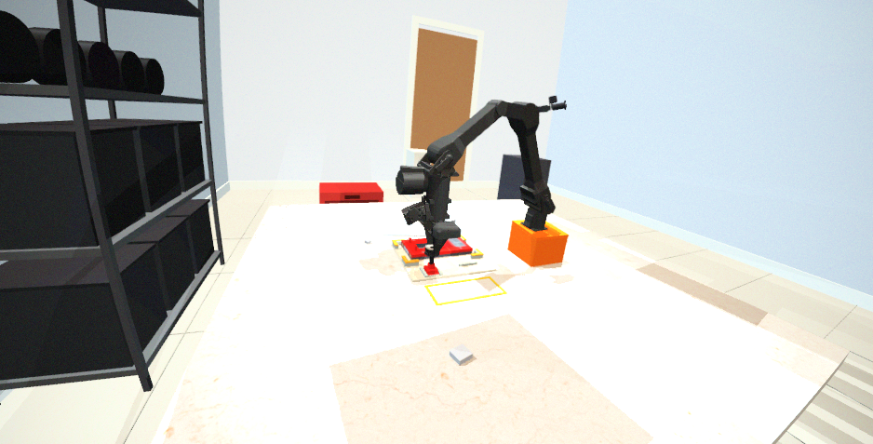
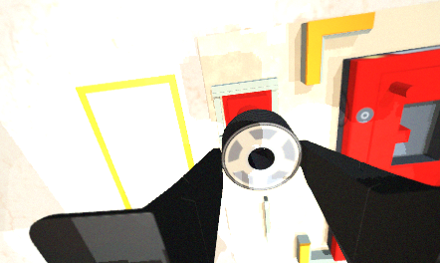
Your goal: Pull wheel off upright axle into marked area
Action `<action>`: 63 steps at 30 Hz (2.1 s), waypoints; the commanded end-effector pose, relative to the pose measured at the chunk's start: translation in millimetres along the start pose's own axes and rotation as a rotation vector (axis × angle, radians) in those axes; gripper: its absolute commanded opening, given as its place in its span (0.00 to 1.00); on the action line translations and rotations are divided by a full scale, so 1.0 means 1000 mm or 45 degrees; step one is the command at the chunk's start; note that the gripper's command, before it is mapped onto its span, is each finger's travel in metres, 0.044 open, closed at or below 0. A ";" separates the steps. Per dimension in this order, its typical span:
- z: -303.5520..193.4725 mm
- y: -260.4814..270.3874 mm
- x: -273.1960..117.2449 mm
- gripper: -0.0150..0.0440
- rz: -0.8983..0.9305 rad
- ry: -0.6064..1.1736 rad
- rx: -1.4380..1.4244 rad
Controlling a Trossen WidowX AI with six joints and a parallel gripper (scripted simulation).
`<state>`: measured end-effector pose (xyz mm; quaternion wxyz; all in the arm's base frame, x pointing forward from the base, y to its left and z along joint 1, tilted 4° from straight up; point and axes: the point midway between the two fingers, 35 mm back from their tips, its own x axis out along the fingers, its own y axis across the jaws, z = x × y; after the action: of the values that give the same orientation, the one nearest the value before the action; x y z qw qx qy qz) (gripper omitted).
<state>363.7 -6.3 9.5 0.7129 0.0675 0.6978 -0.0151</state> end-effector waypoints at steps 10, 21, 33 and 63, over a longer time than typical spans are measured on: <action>0.000 0.000 -0.005 0.25 -0.001 -0.002 -0.004; -0.003 0.000 -0.039 0.25 -0.001 -0.003 -0.004; -0.021 0.040 -0.038 0.25 0.002 0.003 -0.001; -0.056 0.099 0.005 0.25 0.009 0.002 -0.004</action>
<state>323.4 98.9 30.5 0.7207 0.0718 0.6895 -0.0065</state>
